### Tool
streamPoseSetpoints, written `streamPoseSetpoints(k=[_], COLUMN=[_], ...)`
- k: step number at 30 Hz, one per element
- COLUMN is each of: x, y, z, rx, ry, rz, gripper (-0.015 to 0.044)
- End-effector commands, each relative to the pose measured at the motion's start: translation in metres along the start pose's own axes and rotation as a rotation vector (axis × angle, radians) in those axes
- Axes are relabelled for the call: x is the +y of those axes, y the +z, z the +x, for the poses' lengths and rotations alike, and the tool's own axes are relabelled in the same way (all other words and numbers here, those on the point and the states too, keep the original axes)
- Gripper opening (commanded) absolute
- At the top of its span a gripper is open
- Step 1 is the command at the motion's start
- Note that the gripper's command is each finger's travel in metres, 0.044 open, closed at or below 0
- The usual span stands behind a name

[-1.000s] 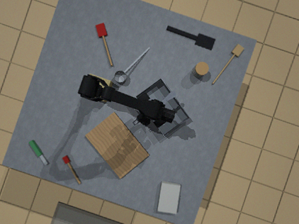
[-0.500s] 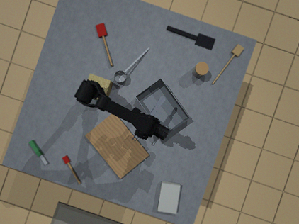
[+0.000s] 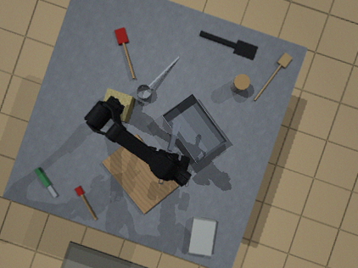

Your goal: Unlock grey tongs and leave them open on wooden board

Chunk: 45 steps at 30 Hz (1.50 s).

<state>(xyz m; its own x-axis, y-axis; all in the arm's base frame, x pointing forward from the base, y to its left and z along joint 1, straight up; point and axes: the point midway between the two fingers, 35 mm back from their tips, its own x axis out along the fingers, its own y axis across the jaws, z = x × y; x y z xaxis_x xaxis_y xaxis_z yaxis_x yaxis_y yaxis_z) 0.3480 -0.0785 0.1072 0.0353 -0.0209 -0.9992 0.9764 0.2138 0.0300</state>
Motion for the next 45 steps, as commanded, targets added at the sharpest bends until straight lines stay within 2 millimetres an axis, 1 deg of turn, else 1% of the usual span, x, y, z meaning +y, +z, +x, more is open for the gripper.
streamPoseSetpoints(k=[1,9,17,31,45], x=[-0.005,-0.008,-0.024,-0.062,-0.107], y=[0.015,0.021,0.05,0.1,0.143], z=[-0.004,-0.004,-0.004,-0.005,-0.005], rx=[0.003,0.003,0.0,-0.005,-0.006], ry=[0.006,0.005,0.004,-0.001,-0.008], rz=[-0.079,-0.116,-0.277,-0.582,-0.887], gripper=[-0.015,-0.015,-0.015,-0.015,-0.015])
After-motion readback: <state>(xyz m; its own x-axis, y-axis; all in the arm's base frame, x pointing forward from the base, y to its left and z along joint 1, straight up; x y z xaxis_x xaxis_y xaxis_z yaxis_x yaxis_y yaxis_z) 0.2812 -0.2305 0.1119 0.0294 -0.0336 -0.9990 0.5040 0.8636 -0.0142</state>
